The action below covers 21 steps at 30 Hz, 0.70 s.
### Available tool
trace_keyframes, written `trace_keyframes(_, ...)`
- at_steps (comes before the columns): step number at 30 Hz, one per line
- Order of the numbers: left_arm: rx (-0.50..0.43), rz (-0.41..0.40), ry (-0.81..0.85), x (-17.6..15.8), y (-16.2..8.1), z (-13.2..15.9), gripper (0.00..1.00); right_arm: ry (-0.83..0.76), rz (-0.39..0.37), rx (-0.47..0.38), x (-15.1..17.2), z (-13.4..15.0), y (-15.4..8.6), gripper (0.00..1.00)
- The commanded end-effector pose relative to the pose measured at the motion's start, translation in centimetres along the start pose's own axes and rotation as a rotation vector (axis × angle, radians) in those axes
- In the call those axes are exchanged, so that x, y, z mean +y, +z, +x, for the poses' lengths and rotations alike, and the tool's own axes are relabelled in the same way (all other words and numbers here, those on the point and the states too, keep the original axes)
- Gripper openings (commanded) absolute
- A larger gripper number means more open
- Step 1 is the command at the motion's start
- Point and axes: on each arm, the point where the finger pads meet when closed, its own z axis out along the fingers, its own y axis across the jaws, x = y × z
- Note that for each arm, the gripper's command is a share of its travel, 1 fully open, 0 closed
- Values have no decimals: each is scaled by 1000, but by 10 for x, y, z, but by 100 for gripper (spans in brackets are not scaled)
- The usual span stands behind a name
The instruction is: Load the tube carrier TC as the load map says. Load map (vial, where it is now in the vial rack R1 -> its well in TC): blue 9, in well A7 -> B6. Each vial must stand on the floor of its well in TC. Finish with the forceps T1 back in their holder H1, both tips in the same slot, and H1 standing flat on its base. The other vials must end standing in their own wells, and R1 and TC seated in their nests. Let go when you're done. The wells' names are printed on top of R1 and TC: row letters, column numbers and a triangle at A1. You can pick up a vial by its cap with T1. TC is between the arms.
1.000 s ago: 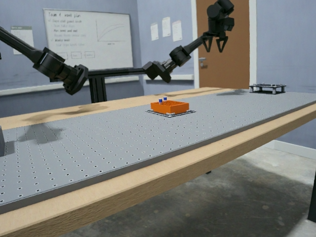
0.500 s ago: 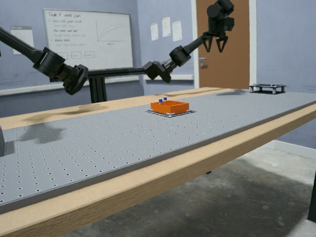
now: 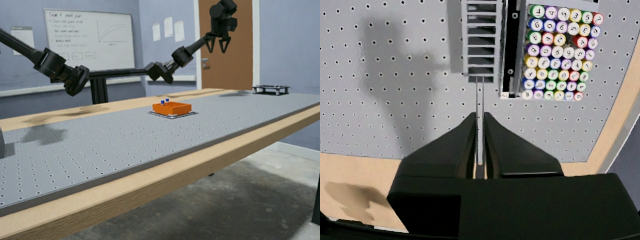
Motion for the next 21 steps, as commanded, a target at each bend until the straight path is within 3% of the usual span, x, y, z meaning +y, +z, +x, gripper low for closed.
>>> trace_keyframes(1, -6, 3, -15, 2, -5, -6, 100, 32, 3, -27, -10, -9, -15, 7)
trace_keyframes(4, -6, 3, -15, 2, -5, -6, 100, 31, 3, -26, -9, -9, -16, 7)
trace_keyframes(5, -6, 3, -15, 2, -5, -6, 100, 22, 5, 18, -5, 4, -1, 7)
trace_keyframes(8, -6, 3, -15, 2, -5, -6, 100, 24, 2, -12, -6, -5, -13, 7)
trace_keyframes(16, -6, 3, -15, 2, -5, -6, 100, 25, 3, -11, -7, -3, -10, 7)
trace_keyframes(17, -6, 3, -15, 2, -5, -6, 100, 10, 9, -12, -23, -1, -14, 7)
trace_keyframes(21, -6, 3, -15, 2, -5, -6, 100, -62, 4, -2, -21, -11, -10, 7)
